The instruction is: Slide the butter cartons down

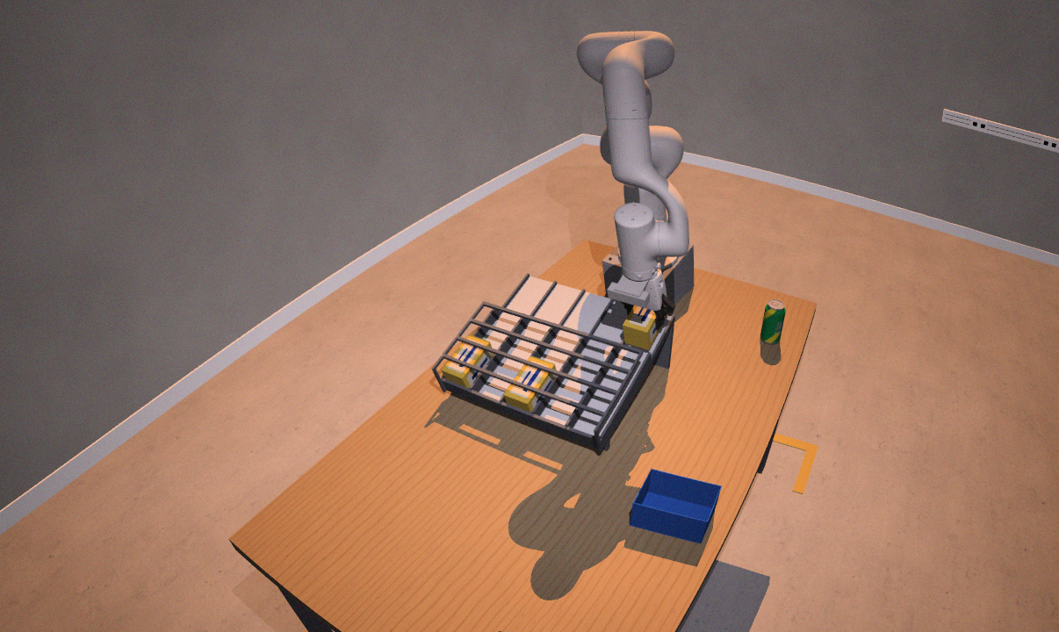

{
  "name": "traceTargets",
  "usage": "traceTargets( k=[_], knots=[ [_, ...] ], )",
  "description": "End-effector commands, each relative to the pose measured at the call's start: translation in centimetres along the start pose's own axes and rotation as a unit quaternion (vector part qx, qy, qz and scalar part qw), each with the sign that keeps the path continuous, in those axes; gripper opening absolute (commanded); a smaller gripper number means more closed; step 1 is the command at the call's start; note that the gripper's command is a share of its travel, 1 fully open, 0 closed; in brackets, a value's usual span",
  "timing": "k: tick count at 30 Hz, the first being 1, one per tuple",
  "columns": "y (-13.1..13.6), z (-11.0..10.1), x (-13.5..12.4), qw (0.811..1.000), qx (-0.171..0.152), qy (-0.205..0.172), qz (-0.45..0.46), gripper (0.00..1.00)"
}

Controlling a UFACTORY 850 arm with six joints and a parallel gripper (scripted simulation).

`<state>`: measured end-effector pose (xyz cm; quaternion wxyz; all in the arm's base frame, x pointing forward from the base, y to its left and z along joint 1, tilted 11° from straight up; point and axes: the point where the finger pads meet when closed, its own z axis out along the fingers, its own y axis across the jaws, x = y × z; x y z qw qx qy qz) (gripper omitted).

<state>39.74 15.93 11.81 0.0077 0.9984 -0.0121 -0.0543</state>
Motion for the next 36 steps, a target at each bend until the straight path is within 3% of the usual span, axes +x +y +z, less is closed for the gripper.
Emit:
traceTargets(
  k=[1, 36],
  knots=[
    [-0.05, -0.02, 0.07, 1.0, 0.0, 0.001, 0.0, 0.0],
    [-0.02, 0.49, 0.05, 1.0, 0.0, 0.001, 0.0, 0.0]
  ],
)
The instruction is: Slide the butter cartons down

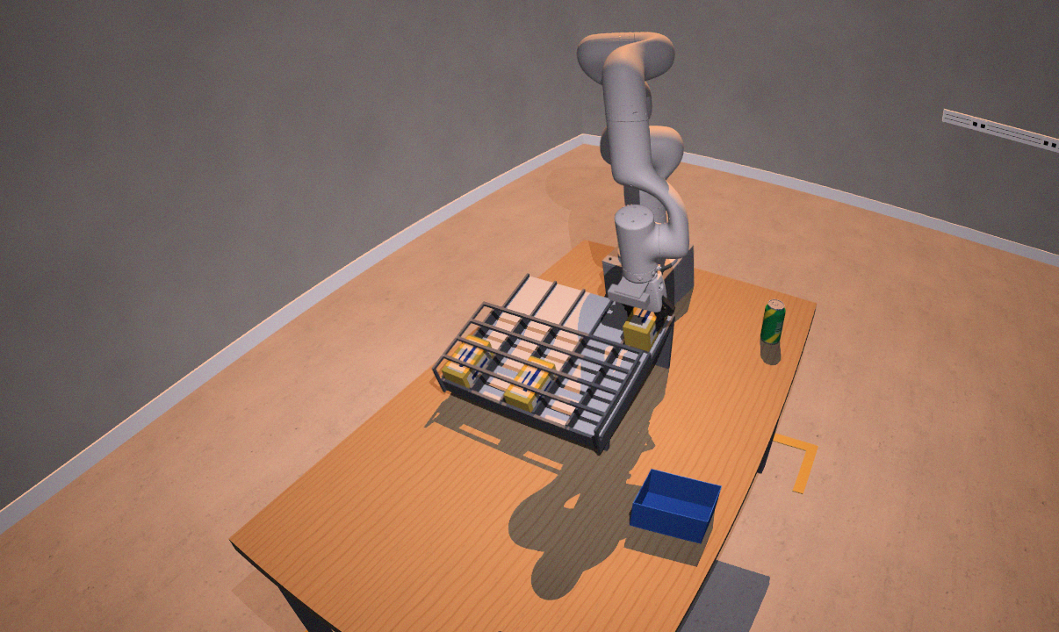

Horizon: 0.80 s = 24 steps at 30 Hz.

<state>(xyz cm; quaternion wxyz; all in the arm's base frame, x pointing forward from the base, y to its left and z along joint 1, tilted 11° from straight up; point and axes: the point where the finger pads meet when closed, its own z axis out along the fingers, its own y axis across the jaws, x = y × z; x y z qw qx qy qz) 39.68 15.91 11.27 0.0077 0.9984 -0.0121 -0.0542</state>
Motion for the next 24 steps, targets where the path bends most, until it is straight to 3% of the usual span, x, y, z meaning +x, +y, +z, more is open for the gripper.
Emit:
traceTargets(
  k=[1, 24],
  knots=[
    [-0.03, -0.05, 0.06, 1.0, 0.0, 0.001, 0.0, 0.0],
    [-0.02, 0.21, 0.05, 1.0, 0.0, 0.001, 0.0, 0.0]
  ],
)
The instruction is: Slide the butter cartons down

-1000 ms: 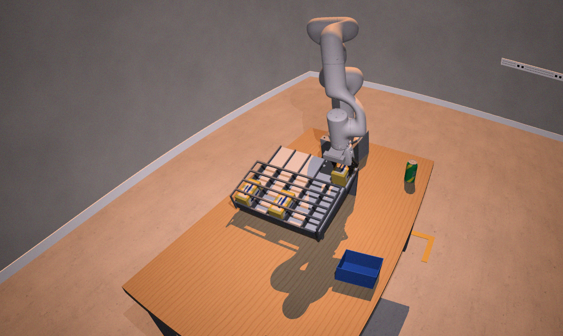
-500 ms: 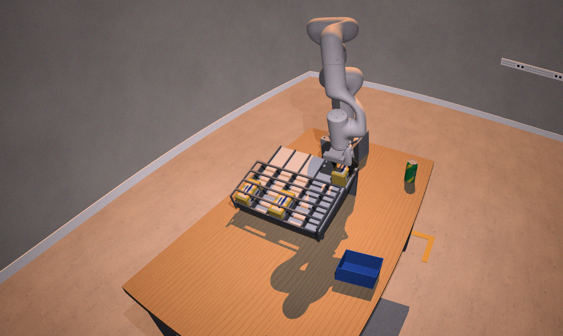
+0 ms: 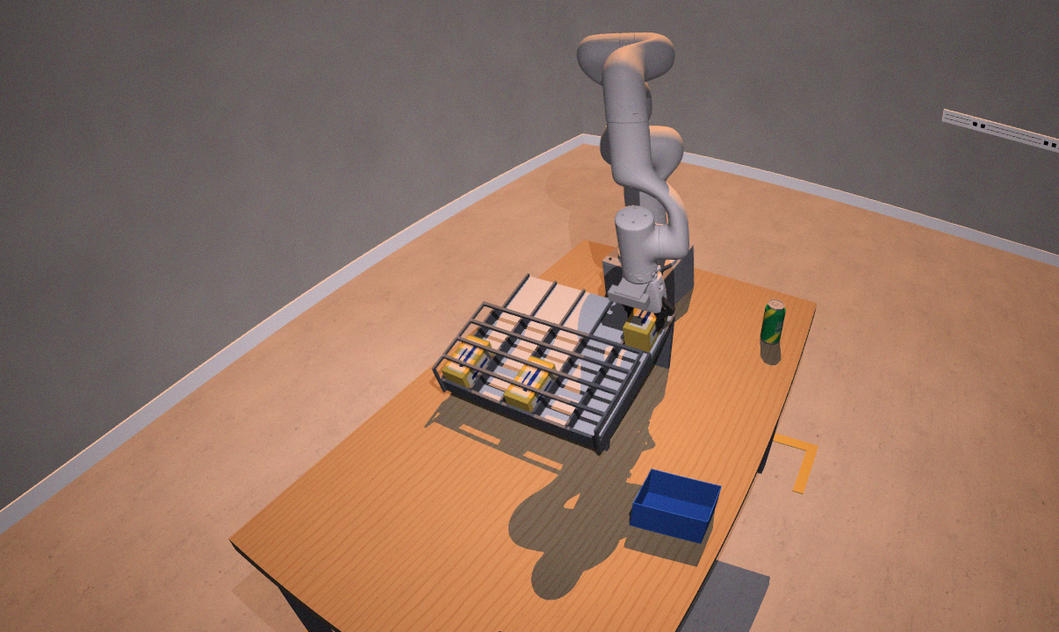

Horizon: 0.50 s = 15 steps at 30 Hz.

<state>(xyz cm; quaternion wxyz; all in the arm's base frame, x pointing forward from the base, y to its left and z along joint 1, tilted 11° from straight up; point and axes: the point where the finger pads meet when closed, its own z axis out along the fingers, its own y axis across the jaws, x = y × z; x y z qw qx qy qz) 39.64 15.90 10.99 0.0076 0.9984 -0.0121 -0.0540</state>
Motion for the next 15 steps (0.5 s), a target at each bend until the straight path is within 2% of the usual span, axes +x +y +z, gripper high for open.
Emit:
traceTargets(
  k=[1, 15],
  knots=[
    [-0.03, -0.06, 0.05, 1.0, 0.0, 0.001, 0.0, 0.0],
    [-0.02, 0.14, 0.05, 1.0, 0.0, 0.001, 0.0, 0.0]
  ],
)
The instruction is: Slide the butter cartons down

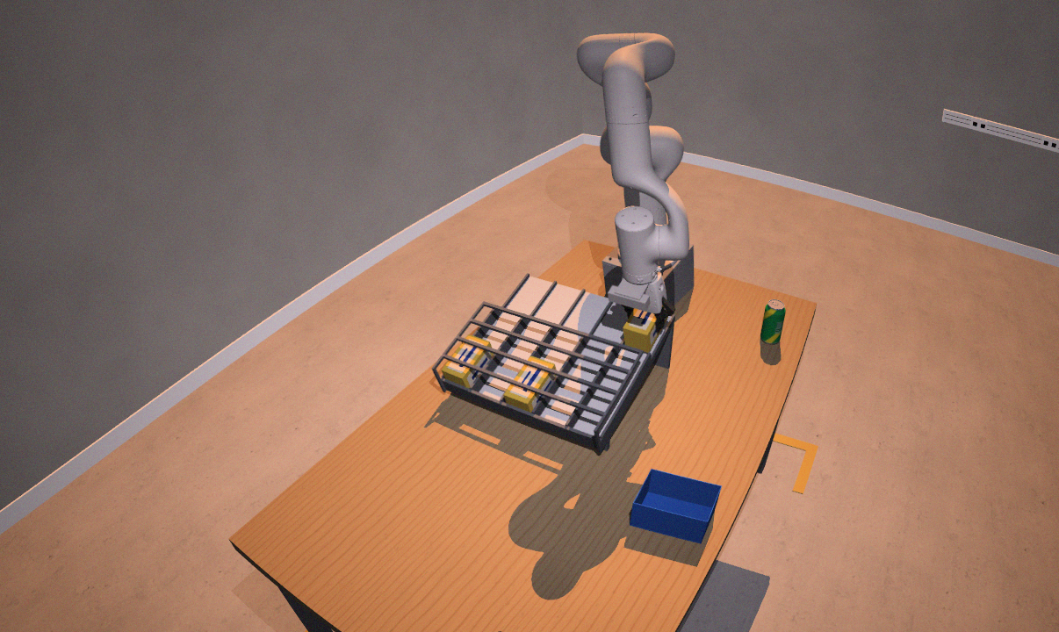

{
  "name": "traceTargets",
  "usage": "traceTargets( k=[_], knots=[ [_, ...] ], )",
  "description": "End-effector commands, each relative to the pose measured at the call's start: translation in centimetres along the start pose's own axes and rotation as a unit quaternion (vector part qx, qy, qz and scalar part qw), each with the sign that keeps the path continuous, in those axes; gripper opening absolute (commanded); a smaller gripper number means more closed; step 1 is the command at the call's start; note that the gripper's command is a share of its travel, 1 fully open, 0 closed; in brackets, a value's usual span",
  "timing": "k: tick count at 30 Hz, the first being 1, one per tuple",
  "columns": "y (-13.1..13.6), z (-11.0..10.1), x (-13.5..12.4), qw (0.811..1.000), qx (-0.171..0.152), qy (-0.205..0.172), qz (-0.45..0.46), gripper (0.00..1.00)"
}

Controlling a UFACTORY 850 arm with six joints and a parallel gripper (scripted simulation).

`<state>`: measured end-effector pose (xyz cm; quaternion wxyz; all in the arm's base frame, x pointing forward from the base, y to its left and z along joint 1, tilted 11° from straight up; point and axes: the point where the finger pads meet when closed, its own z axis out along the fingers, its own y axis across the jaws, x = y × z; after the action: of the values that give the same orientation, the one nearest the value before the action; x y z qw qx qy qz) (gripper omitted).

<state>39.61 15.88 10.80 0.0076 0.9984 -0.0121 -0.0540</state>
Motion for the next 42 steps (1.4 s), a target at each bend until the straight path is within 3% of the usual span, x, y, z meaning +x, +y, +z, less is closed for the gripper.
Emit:
traceTargets(
  k=[1, 42],
  knots=[
    [-0.03, -0.06, 0.05, 1.0, 0.0, 0.001, 0.0, 0.0],
    [0.0, 0.68, 0.04, 1.0, 0.0, 0.001, 0.0, 0.0]
  ],
)
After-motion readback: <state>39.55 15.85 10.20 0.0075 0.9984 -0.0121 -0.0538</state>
